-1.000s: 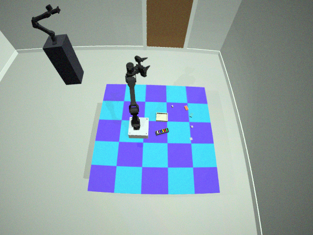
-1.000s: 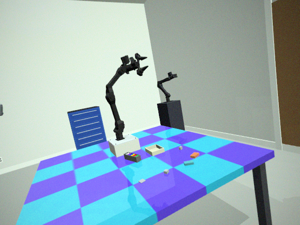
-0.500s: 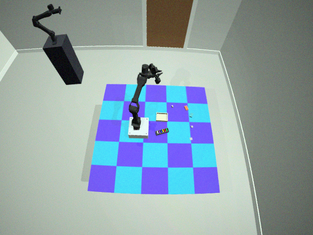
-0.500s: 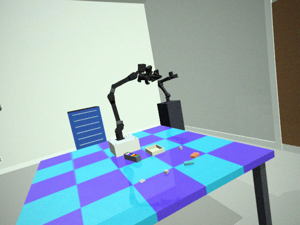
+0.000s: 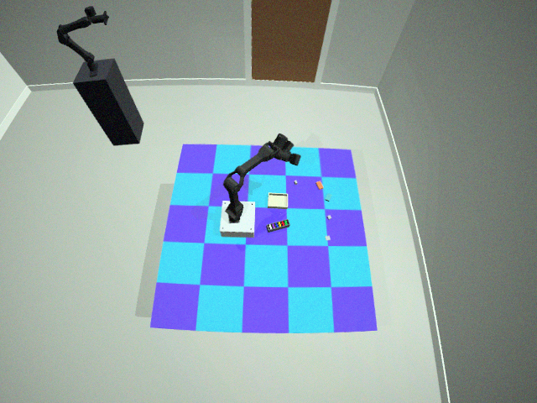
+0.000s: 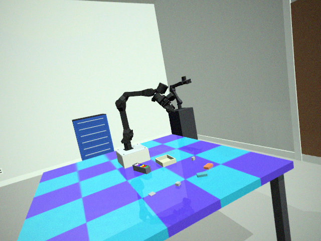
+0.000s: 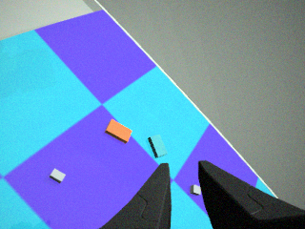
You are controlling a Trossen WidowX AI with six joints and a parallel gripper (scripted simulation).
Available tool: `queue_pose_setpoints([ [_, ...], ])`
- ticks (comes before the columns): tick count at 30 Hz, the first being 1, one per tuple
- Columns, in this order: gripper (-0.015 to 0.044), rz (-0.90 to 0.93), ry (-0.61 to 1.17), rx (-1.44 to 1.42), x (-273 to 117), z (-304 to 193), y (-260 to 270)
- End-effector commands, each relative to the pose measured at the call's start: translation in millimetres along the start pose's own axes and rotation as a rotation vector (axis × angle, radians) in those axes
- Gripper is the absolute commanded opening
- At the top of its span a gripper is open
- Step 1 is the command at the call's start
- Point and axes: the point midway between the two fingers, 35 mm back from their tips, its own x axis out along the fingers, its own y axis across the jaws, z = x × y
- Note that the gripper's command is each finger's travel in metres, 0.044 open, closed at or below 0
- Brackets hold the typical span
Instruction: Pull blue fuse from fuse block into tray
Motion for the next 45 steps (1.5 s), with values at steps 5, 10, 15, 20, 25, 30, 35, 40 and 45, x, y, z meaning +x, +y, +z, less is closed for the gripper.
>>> queue_pose_setpoints([
  [5,0.0074,0.157,0.285,-0.408,61.1,-123.0,-17.5],
  [10,0.0074,0.363,0.414,-0.618,76.6,-213.1,-18.9],
  [15,0.0074,0.622,0.454,-0.767,70.7,-299.9,-8.0],
  [20,0.0074,0.875,0.389,-0.848,52.9,-372.6,7.2],
  [25,0.0074,0.907,0.372,-0.854,49.9,-381.3,9.4],
  [30,0.0074,0.907,0.372,-0.854,47.1,-381.3,12.7],
  [35,0.0074,0.907,0.372,-0.854,48.6,-382.7,13.9],
  [40,0.0074,0.907,0.372,-0.854,51.6,-385.7,16.4],
  [45,0.0074,0.907,0.372,-0.854,54.5,-388.7,19.0],
])
